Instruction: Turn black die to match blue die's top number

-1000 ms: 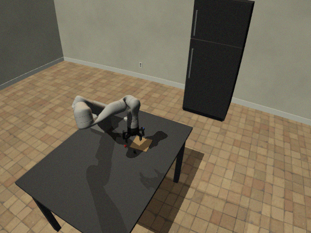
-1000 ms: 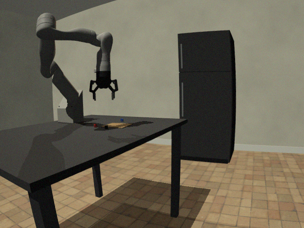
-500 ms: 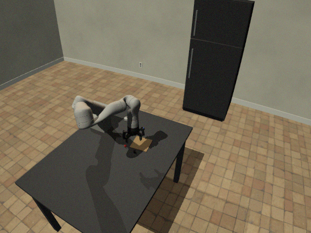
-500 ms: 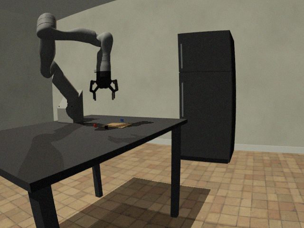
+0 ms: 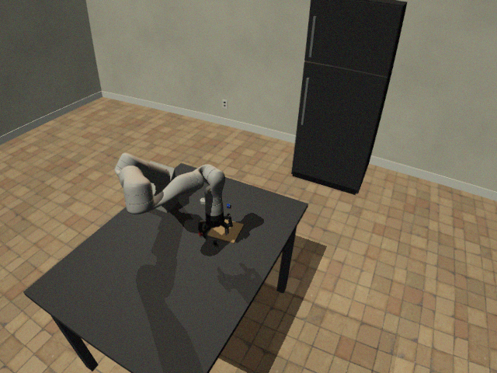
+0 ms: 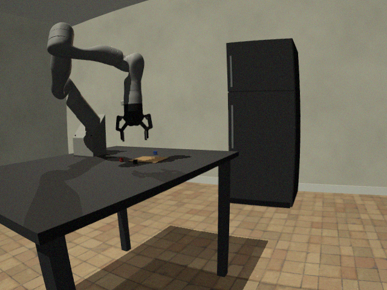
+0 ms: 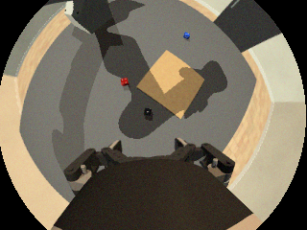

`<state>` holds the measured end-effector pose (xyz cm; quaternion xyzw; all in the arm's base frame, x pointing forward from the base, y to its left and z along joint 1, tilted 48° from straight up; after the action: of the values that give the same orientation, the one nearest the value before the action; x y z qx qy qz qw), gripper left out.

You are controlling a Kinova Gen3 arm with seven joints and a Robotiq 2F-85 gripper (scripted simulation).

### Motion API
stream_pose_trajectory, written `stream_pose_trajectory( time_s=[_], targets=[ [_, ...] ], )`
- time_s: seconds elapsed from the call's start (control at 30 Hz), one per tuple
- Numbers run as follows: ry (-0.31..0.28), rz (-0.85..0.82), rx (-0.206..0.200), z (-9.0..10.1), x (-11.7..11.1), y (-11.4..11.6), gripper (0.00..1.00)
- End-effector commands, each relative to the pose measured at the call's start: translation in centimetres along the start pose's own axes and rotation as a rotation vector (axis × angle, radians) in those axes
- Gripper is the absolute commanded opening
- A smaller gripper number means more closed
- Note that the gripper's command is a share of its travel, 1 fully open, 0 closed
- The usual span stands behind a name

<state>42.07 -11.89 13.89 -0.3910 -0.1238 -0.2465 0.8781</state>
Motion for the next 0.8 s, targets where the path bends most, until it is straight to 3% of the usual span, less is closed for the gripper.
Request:
stream_pose_trajectory(
  time_s=[0.0,0.23,0.77],
  targets=[
    [0.022,0.004,-0.012,-2.6,-0.6,-0.2,1.0],
    [0.022,0.004,-0.012,-5.9,-0.6,-0.2,1.0],
    [0.022,0.004,-0.012,-6.0,-0.6,-0.2,1.0]
  ],
)
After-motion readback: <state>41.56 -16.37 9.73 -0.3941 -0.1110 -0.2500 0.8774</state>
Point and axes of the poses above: the point where the finger pads meet when closed, its own z axis back along the fingers, its own y axis across the jaws, x = y × z, the point moved 7 cm from there along z, back along the fingers, and after that the axes turned 15 degrees about z, right-handed, at the moved point
